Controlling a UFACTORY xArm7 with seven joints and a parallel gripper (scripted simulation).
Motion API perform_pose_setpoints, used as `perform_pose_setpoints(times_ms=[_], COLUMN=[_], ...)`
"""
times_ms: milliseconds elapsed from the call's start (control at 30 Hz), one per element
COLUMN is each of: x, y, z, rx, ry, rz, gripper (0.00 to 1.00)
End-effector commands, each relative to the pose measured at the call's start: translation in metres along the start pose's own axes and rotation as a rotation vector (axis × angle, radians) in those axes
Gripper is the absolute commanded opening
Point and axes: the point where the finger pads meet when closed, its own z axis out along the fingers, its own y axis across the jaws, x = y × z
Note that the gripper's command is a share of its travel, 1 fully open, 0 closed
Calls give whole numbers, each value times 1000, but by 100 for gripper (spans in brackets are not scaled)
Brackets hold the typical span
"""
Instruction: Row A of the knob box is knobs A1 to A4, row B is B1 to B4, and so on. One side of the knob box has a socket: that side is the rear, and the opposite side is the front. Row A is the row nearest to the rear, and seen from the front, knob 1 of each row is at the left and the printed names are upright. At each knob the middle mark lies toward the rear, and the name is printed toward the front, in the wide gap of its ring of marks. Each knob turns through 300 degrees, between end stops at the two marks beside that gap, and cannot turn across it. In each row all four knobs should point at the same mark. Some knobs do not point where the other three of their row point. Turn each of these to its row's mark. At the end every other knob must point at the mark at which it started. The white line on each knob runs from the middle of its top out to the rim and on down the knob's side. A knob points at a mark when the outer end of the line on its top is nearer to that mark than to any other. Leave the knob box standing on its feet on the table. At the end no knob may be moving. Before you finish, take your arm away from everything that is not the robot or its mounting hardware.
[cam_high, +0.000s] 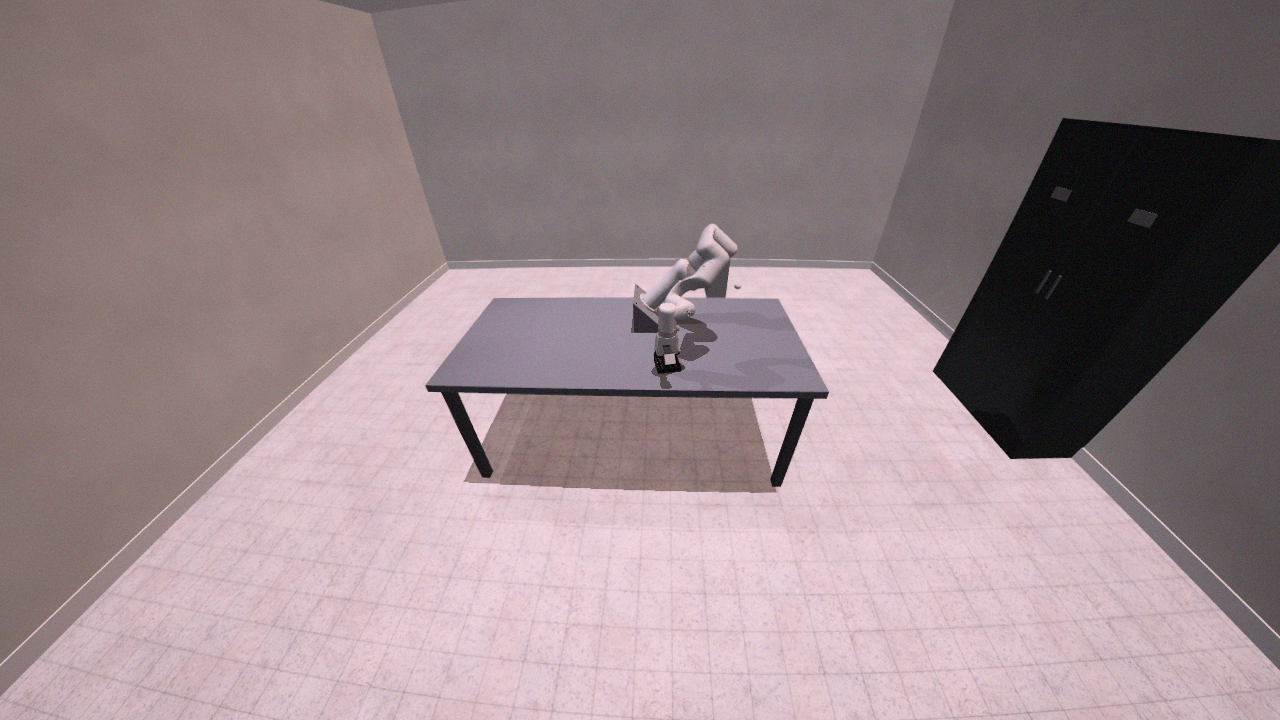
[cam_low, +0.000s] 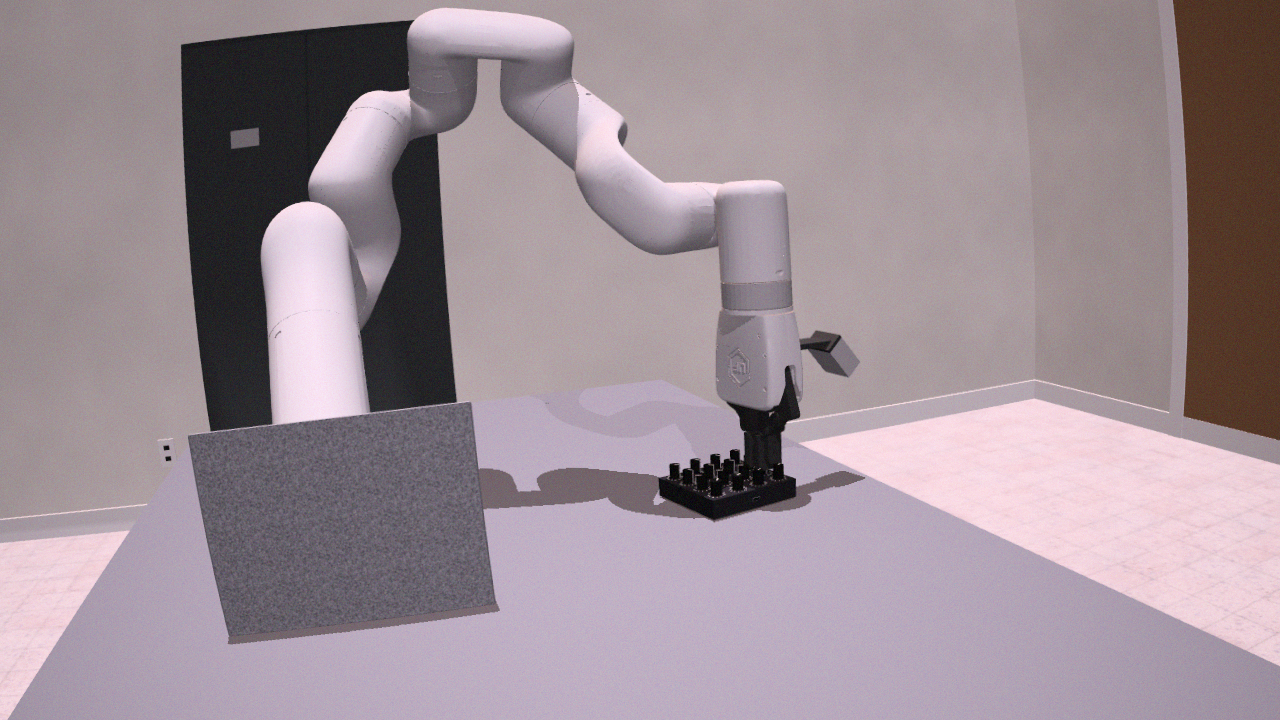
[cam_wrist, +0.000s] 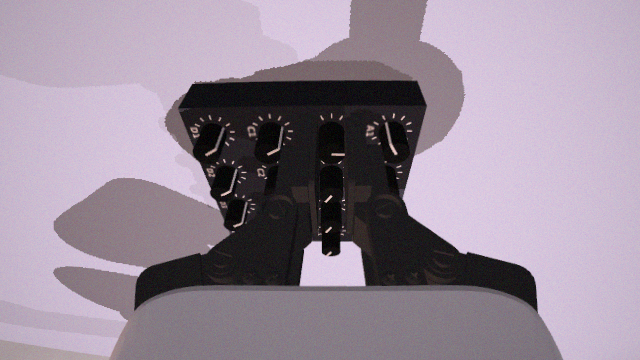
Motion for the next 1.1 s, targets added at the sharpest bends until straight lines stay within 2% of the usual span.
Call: perform_pose_setpoints(times_ms=[0, 900, 933, 1067], x=[1, 1, 1, 1], y=[1, 1, 1, 1], z=[-2, -2, -2, -2], rx=[-3, -3, -3, -3], ry=[3, 3, 3, 3], rz=[24, 60, 60, 60], gripper=[8, 8, 19, 19])
